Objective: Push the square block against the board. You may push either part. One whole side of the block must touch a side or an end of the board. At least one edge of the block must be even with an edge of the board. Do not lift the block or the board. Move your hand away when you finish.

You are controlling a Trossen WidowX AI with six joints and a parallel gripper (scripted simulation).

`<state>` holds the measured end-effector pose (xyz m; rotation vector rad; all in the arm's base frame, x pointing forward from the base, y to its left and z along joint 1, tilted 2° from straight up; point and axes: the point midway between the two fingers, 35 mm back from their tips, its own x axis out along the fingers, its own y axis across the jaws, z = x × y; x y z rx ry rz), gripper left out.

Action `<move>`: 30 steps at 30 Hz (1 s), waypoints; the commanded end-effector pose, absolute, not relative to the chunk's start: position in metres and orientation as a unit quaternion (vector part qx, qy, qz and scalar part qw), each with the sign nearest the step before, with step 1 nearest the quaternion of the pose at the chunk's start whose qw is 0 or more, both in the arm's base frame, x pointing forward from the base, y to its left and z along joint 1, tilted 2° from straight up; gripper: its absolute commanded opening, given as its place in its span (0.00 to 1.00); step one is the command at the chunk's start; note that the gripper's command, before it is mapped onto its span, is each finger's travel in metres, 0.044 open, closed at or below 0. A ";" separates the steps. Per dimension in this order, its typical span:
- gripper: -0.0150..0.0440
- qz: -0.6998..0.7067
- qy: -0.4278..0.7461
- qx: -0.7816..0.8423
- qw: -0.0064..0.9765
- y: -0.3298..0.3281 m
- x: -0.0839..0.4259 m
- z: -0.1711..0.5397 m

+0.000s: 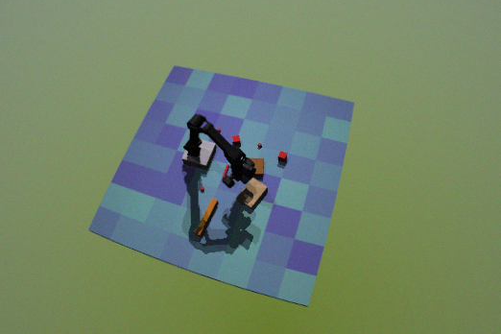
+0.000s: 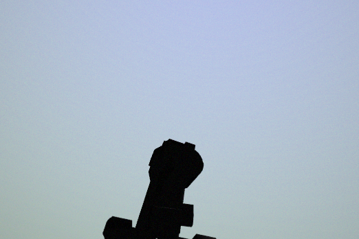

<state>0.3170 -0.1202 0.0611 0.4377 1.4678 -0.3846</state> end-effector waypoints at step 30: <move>0.25 0.213 0.651 -0.204 0.700 -0.027 0.367 0.065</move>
